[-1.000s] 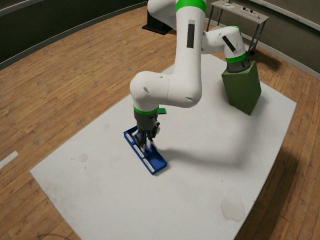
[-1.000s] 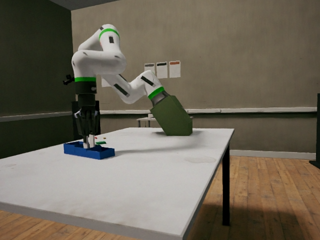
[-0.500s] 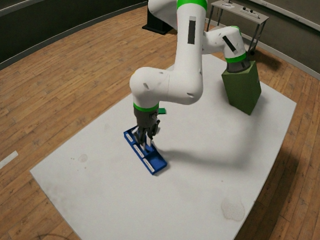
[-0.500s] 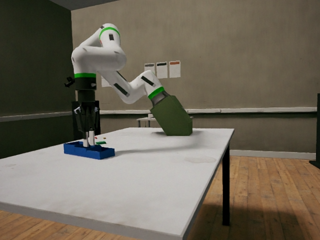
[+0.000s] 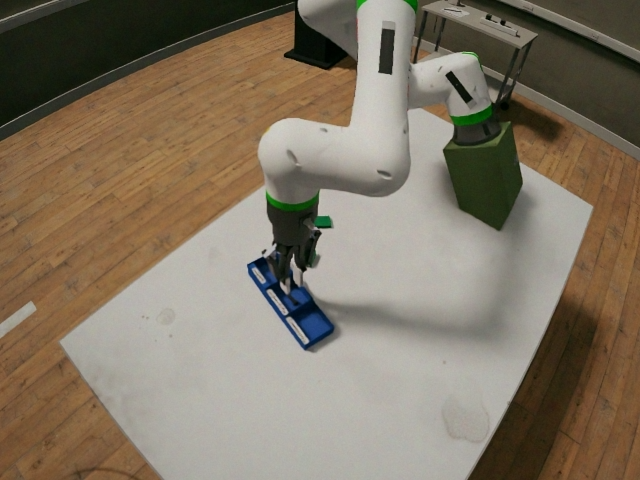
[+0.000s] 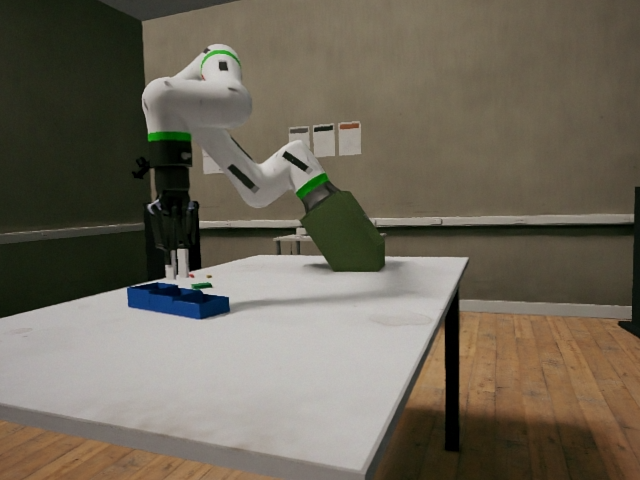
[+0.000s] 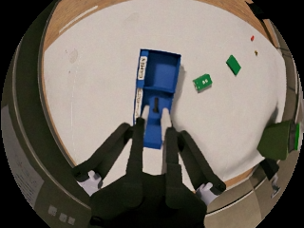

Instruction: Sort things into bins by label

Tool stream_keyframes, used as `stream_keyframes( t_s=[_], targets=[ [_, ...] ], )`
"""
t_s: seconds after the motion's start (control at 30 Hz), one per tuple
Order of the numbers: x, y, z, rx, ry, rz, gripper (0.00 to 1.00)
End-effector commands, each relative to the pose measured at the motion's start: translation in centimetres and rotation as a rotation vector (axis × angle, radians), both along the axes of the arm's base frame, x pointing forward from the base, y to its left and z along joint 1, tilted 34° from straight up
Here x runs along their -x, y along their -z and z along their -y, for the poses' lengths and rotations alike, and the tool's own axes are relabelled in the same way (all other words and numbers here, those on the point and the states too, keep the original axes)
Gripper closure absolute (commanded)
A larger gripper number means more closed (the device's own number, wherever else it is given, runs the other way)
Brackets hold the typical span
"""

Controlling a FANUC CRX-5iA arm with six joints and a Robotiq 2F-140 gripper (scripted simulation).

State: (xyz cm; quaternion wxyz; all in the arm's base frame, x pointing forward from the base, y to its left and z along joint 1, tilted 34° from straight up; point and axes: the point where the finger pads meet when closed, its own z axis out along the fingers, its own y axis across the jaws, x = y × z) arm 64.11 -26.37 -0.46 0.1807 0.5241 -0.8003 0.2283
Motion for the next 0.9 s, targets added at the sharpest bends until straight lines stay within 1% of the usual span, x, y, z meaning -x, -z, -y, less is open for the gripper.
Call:
stream_keyframes(
  t_s=[0.0,0.03,0.1,0.17,0.27,0.67,0.73,0.77,0.87],
  targets=[
    [0.0,-0.1,-0.1,0.000,0.000,0.000,0.74],
    [0.0,-0.1,-0.1,0.000,0.000,0.000,0.74],
    [1.6,-0.4,0.3,-0.005,-0.083,-0.055,0.73],
    [1.6,-0.4,0.3,-0.005,-0.083,-0.055,0.73],
    [4.0,-0.9,0.8,-0.012,-0.199,-0.133,0.73],
    [13.5,-2.9,3.0,-0.026,-0.470,-0.331,0.73],
    [13.5,-2.9,3.0,-0.026,-0.470,-0.331,0.73],
    [14.3,-3.1,3.2,-0.030,-0.539,-0.377,0.73],
    [16.7,-3.6,3.7,-0.035,-0.604,-0.414,0.73]
  ],
)
